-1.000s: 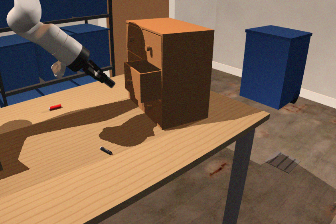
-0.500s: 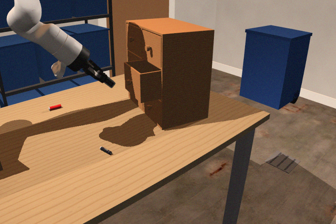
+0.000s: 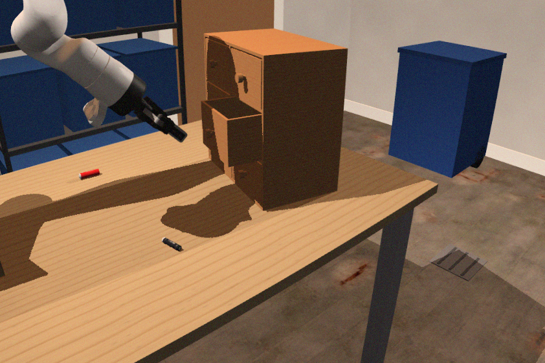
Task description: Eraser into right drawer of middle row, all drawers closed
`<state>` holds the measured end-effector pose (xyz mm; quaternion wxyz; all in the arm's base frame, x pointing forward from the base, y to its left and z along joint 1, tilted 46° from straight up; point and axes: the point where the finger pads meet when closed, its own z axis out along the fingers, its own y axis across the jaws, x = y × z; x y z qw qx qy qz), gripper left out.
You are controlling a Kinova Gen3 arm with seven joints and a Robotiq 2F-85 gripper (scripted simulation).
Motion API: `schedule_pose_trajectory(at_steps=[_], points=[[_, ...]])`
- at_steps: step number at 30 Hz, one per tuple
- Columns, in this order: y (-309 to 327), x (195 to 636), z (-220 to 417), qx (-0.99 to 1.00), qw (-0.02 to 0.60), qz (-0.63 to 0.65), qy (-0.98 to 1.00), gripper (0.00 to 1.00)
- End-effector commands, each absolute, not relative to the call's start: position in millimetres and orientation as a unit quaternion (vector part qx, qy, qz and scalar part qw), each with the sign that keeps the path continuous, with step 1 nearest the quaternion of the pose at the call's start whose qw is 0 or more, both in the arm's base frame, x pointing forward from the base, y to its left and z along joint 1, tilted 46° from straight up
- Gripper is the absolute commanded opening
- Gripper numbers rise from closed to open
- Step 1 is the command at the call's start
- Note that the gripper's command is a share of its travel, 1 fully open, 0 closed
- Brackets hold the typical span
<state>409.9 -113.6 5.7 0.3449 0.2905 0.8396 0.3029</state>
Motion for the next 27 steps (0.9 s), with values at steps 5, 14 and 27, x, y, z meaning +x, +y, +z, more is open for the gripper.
schedule_pose_trajectory(at_steps=[5,14,27], points=[[-114.3,410.1,6.0,0.291,0.346,0.302,0.839,0.0],[-114.3,410.3,6.0,0.291,0.346,0.302,0.839,0.0],[-115.4,414.0,5.5,0.291,0.346,0.302,0.839,0.0]])
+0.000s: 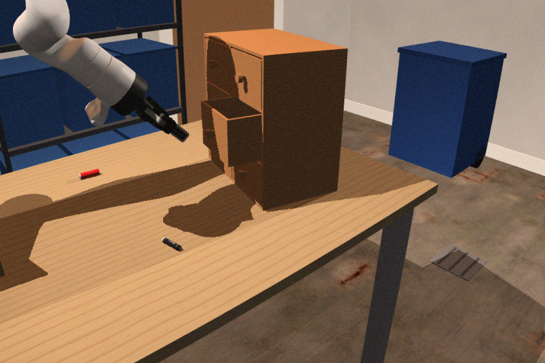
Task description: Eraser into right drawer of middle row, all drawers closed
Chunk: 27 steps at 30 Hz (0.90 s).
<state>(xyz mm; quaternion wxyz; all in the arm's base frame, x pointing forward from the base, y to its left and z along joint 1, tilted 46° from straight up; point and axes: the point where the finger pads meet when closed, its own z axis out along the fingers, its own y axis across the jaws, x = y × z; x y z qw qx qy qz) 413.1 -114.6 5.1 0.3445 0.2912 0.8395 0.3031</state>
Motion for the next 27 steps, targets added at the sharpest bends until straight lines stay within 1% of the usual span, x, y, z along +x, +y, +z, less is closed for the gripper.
schedule_pose_trajectory(at_steps=[1,27], points=[[-115,414,5,0.291,0.346,0.302,0.839,0.0],[-124,443,2,0.291,0.346,0.302,0.839,0.0]])
